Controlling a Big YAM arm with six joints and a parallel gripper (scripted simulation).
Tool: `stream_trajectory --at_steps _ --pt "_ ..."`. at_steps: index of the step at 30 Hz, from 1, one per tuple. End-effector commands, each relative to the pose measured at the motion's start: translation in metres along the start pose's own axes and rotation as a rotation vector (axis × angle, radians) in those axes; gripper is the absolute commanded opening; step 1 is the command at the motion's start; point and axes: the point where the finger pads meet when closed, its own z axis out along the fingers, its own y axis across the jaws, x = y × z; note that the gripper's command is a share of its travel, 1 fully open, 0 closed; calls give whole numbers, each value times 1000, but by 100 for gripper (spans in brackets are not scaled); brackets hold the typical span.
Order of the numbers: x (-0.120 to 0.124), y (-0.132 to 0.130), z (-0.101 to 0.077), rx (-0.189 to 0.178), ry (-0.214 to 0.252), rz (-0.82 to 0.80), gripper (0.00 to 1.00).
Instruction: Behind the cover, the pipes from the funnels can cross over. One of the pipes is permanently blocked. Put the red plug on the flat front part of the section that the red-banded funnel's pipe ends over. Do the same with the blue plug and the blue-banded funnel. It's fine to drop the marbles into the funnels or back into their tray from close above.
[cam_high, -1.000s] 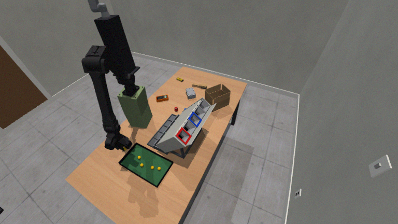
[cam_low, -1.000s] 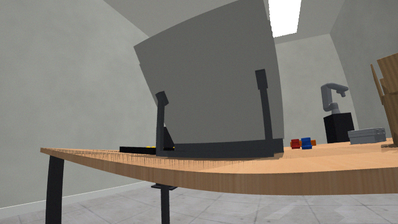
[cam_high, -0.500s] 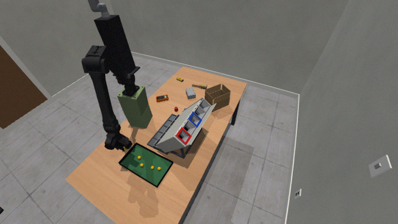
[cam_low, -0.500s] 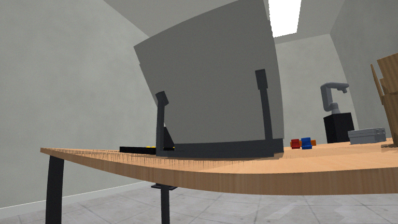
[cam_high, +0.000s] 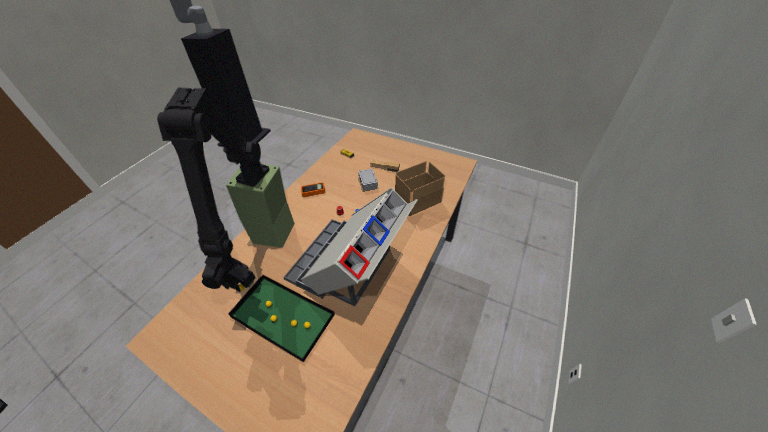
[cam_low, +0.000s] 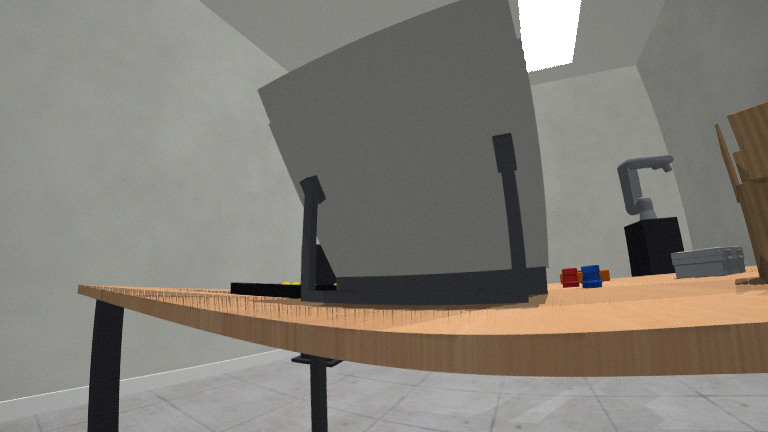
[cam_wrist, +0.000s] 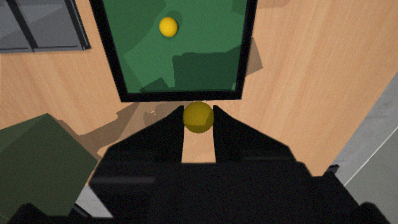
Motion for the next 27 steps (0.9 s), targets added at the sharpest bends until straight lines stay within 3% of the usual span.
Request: stream_trajectory --at_steps 1,9,27 --pt "3 -1 3 -14 5 3 0" --pt "3 -1 3 -28 12 3 0" --pt "3 -2 3 -9 4 2 0"
